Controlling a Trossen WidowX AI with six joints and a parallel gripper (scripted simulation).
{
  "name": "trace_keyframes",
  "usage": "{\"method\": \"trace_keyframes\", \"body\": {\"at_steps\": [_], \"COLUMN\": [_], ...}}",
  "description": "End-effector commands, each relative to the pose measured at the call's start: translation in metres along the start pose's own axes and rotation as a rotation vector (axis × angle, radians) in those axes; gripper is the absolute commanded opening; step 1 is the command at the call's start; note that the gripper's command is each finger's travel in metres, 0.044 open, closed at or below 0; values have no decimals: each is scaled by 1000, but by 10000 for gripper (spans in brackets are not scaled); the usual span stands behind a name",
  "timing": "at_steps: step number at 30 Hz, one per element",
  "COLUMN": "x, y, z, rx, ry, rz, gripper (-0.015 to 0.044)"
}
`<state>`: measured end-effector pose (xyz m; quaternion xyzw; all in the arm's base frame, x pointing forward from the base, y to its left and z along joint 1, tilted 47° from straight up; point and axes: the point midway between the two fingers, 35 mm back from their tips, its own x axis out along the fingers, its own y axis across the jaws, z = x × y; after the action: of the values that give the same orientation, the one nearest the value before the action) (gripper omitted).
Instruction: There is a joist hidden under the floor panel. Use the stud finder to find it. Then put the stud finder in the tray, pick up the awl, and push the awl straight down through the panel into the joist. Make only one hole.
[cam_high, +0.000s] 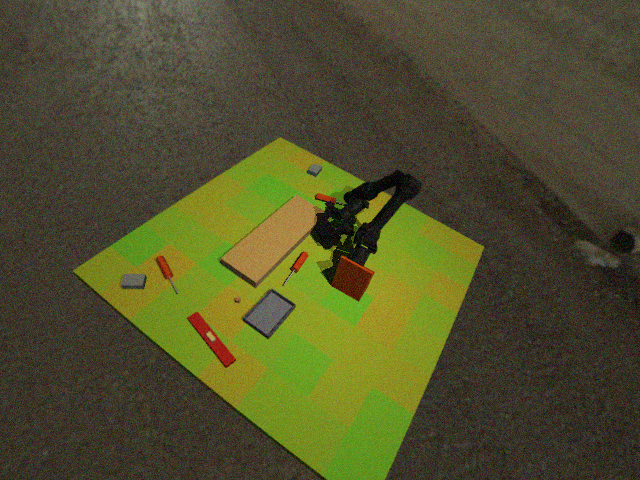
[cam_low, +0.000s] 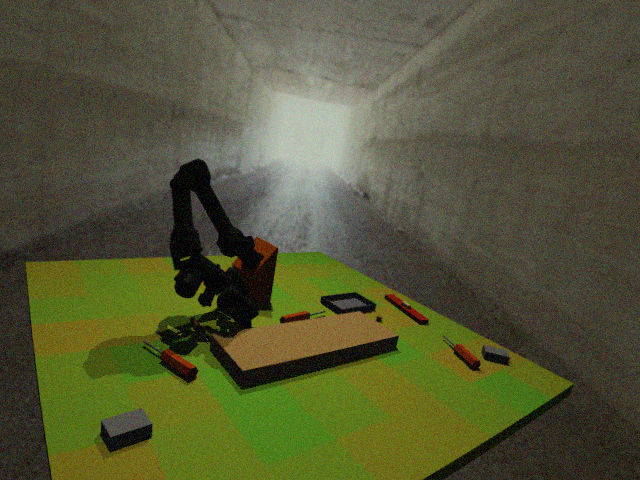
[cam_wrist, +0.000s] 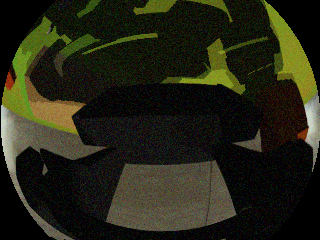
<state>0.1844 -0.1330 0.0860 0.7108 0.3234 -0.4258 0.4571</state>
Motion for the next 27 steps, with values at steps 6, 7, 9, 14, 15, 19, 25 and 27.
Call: {"method": "trace_keyframes", "body": {"at_steps": [6,7,9,14,15,19,25,27], "x": [1,1,1,0,0,-4,-24,-24], "y": [0,0,0,1,1,1,0,0], "z": [0,0,0,1,1,1,-8,-8], "rx": [-4,-4,-4,-3,-3,0,2,2], "ry": [67,74,86,118,119,109,158,158], "rz": [-2,-1,1,6,6,12,34,34], "gripper": [0,0,0,0,0,0,0,0]}}
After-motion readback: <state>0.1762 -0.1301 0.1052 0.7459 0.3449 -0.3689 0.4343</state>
